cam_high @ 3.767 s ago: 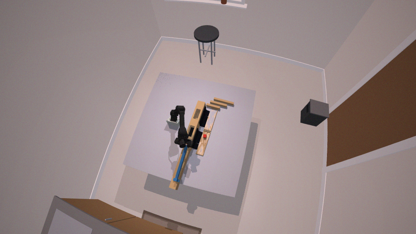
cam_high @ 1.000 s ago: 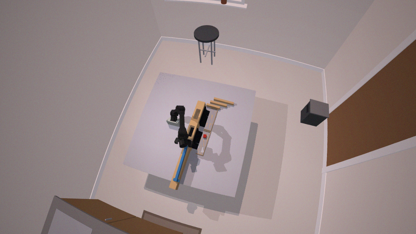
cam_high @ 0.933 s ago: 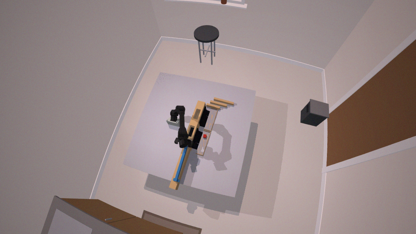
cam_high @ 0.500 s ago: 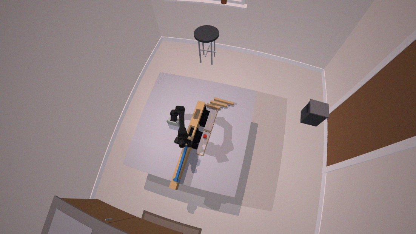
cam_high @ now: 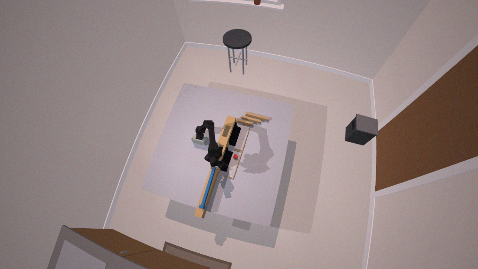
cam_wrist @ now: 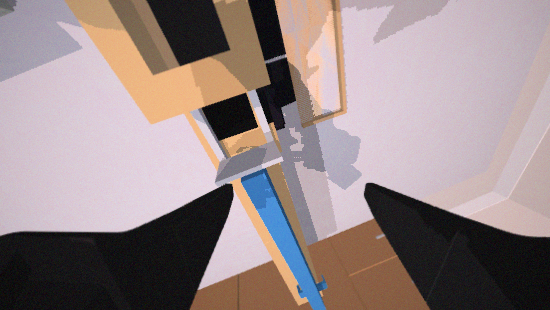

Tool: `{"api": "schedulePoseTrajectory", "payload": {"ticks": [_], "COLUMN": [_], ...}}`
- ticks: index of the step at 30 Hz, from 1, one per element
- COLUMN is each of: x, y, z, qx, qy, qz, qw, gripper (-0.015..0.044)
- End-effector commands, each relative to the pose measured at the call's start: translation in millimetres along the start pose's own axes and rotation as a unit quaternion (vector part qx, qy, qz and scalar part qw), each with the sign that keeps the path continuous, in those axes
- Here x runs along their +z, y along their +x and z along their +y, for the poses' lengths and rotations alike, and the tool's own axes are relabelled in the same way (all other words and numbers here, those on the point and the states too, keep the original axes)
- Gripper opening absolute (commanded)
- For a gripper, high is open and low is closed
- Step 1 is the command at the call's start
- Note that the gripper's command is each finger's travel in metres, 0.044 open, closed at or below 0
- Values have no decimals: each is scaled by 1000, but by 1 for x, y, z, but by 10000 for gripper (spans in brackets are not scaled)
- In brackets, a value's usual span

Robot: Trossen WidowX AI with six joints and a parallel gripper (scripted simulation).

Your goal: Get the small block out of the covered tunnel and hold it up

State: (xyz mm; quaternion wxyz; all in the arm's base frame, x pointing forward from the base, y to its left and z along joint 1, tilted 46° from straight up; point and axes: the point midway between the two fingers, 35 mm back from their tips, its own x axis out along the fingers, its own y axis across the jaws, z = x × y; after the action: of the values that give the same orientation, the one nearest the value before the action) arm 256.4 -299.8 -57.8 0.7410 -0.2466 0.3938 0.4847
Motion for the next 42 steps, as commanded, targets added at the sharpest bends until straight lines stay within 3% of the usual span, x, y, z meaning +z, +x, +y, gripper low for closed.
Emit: {"api": "schedulePoseTrajectory", "payload": {"ticks": [1, 11, 26, 42], "x": [62, 126, 209, 211], "y": [1, 36, 94, 95], "z": [-33, -47, -35, -35], "qx": [-2, 40, 139, 140], "qy": [167, 323, 597, 601], "qz": [0, -5, 8, 9], "qw": [986, 946, 790, 787], "gripper": [440, 440, 440, 440]}}
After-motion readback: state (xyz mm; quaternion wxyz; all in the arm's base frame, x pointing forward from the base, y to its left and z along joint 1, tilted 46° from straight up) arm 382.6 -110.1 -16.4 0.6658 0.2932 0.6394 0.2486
